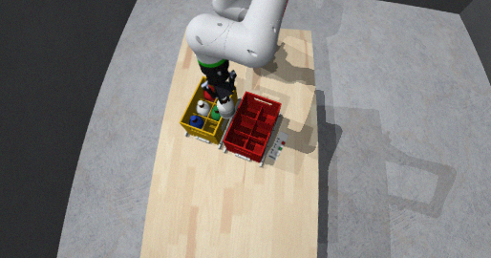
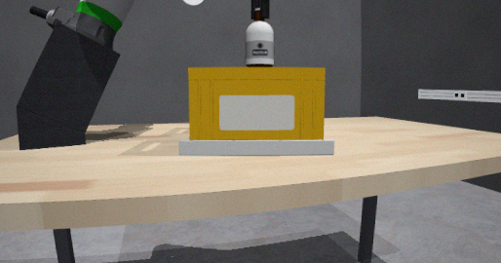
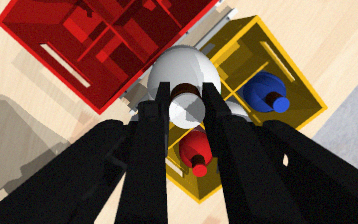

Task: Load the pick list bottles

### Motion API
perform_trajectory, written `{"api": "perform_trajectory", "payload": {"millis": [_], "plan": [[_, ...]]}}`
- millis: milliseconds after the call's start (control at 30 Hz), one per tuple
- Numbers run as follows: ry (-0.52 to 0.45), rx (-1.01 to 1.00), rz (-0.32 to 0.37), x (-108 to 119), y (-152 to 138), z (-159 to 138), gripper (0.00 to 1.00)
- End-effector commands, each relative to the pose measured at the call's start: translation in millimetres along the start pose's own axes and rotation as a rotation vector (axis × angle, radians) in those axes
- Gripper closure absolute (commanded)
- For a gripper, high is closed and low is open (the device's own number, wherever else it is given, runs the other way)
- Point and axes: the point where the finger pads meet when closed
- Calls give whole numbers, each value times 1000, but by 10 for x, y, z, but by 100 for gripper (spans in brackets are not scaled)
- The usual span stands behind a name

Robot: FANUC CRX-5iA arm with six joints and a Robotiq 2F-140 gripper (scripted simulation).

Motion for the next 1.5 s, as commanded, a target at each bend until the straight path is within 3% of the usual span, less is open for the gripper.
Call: {"api": "perform_trajectory", "payload": {"millis": [0, 1467], "plan": [[1, 0, -2, 8, -42, -1, 90], [1, 0, -2, 6, -819, -76, 90]]}}
Point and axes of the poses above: the point where the finger pads meet when closed, its own x axis back along the fingers, its own y axis across the jaws, z = x × y, and after that the axes turned 3 degrees about -x, right-handed
